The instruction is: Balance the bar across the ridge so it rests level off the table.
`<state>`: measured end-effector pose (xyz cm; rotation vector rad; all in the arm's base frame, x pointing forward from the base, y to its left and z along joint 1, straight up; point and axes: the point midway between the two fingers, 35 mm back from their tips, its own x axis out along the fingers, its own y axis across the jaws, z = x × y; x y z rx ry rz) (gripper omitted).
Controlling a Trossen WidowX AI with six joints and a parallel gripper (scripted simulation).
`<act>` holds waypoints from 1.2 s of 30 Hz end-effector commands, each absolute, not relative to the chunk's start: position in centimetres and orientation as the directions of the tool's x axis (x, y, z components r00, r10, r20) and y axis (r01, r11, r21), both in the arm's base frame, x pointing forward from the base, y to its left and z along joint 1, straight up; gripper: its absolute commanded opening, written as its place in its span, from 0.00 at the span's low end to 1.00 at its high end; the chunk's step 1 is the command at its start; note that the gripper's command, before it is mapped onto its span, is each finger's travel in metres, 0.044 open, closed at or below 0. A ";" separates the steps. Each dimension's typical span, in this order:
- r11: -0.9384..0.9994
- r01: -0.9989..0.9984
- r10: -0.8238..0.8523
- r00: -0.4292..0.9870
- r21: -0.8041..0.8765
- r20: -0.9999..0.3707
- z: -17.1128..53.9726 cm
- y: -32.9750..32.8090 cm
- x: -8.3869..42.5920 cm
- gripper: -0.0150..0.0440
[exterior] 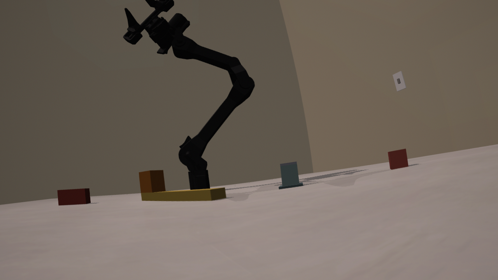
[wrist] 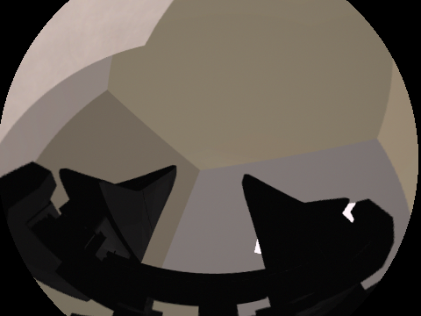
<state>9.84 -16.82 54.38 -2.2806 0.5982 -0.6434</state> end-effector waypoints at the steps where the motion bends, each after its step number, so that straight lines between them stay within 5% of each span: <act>1: -0.599 -0.174 -0.571 0.777 -0.781 0.265 53.8 -18.1 10.2 0.79; 18: -0.214 0.003 -0.577 0.806 -0.977 0.129 49.1 -23.2 13.6 0.79; 36: 0.277 -0.002 -0.520 0.841 -0.961 -0.152 41.4 -25.6 19.6 0.79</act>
